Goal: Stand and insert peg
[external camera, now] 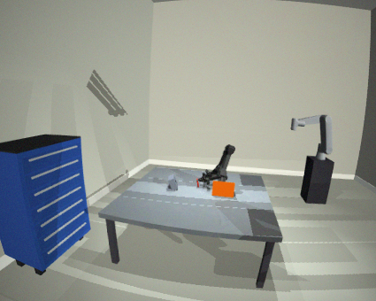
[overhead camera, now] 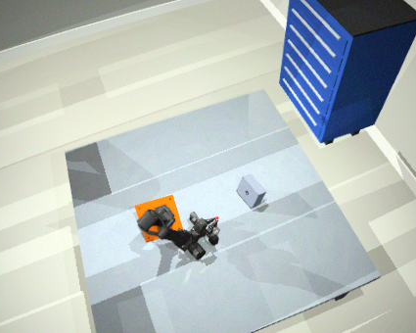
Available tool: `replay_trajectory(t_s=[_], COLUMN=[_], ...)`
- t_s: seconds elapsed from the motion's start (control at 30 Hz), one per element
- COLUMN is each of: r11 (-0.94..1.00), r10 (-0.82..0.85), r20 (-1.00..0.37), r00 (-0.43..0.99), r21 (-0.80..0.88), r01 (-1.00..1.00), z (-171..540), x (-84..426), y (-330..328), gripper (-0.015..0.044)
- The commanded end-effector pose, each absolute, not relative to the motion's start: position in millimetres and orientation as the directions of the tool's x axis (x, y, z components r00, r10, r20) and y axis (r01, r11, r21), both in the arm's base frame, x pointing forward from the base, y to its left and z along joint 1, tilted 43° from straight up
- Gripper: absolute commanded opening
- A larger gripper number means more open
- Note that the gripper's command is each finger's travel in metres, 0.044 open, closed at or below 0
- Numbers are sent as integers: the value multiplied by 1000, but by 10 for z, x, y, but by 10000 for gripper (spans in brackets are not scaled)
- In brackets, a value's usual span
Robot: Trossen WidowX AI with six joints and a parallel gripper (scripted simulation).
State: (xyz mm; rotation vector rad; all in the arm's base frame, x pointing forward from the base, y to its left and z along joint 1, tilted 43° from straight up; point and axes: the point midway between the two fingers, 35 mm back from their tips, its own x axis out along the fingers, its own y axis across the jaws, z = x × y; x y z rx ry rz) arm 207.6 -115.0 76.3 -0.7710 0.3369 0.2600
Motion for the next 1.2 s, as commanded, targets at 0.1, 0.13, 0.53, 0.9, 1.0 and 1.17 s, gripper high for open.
replay_trajectory(t_s=[0.1,0.13,0.53,0.9,1.0,1.17], r11=[690,690,687,683,681,680], r10=[107,108,118,131,135,141], r20=[-389,-389,-381,-371,-368,-363], r00=[915,915,917,919,920,921], r21=[-634,-634,-636,-639,-639,-641], r01=[-350,-350,-352,-355,-356,-357], z=[759,758,749,747,747,746], x=[2058,2056,2033,2016,2012,2005], y=[-1159,-1160,-1175,-1182,-1183,-1186], gripper=[51,51,51,51,51,51])
